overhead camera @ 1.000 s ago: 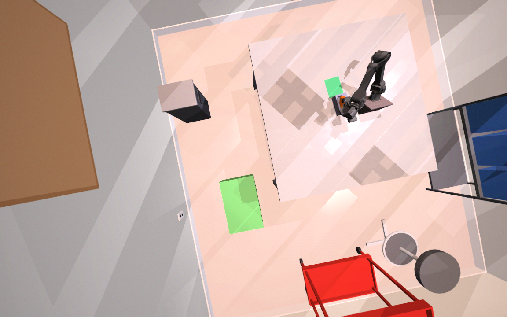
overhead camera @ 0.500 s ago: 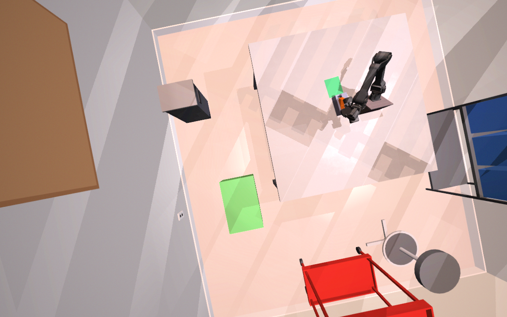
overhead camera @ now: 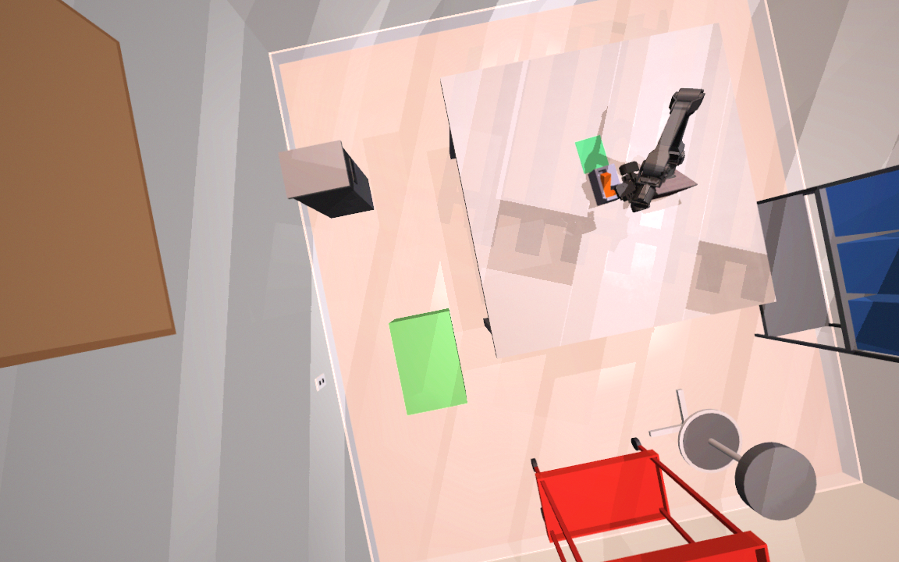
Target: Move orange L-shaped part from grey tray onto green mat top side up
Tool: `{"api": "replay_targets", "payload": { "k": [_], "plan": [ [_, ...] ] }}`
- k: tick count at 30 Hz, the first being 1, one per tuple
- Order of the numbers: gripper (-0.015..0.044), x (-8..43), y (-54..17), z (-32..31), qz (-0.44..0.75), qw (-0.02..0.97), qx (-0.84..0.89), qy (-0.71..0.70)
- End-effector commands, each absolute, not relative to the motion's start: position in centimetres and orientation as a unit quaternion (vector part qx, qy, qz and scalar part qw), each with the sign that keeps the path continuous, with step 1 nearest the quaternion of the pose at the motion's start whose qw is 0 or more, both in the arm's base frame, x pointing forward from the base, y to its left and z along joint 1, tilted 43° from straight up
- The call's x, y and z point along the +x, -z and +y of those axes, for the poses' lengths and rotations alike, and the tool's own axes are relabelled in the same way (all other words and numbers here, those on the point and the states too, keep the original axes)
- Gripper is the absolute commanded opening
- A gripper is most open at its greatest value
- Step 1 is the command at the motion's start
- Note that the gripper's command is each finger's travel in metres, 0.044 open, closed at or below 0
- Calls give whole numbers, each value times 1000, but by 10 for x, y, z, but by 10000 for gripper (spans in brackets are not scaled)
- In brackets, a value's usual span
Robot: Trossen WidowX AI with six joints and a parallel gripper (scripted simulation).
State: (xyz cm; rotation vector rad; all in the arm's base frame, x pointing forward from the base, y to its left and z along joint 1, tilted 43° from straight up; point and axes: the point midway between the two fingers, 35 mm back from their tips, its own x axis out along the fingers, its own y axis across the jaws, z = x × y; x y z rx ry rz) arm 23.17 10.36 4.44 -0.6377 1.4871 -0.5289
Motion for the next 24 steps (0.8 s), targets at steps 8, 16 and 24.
{"api": "replay_targets", "payload": {
  "k": [8, 16, 24],
  "plan": [
    [180, 230, -49, 105, 658, 657, -282, 236],
    [180, 230, -49, 105, 658, 657, -282, 236],
    [180, 230, -49, 105, 658, 657, -282, 236]
  ]
}}
